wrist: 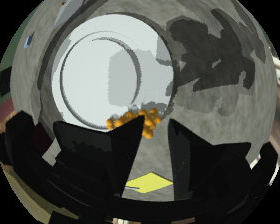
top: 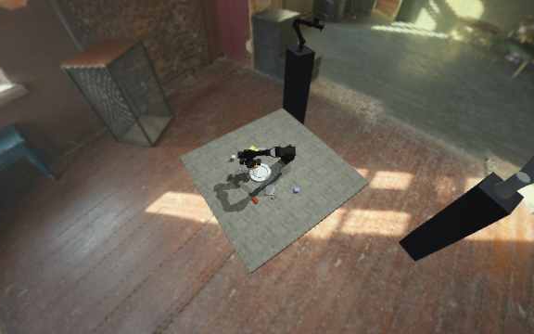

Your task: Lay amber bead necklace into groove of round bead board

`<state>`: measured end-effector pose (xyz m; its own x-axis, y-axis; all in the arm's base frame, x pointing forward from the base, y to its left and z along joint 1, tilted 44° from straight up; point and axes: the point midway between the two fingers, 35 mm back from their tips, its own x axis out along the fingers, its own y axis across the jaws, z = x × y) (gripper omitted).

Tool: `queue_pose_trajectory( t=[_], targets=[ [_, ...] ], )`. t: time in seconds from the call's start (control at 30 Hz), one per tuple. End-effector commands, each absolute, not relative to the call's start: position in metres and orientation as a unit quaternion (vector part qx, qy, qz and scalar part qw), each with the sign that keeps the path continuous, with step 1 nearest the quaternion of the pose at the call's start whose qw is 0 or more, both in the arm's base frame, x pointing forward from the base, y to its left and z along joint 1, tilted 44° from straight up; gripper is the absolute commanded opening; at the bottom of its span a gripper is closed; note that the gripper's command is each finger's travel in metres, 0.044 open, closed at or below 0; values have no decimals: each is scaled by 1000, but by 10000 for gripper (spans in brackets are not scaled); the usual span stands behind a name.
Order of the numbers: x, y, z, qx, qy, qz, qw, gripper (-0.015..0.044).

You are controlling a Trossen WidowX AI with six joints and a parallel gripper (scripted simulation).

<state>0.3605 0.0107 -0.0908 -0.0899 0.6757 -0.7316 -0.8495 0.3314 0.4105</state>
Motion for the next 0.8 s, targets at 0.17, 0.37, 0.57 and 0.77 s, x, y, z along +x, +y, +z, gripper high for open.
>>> queue_pose_trajectory(
  t=[0.17,0.37,0.57,0.77],
  targets=[
    [358,22,-102,-86,469,572,667,120],
    [356,28,-109,-84,470,572,667,120],
    [356,29,-110,-84,470,572,667,120],
    [360,25,-105,-90,466,569,671,80]
  ],
)
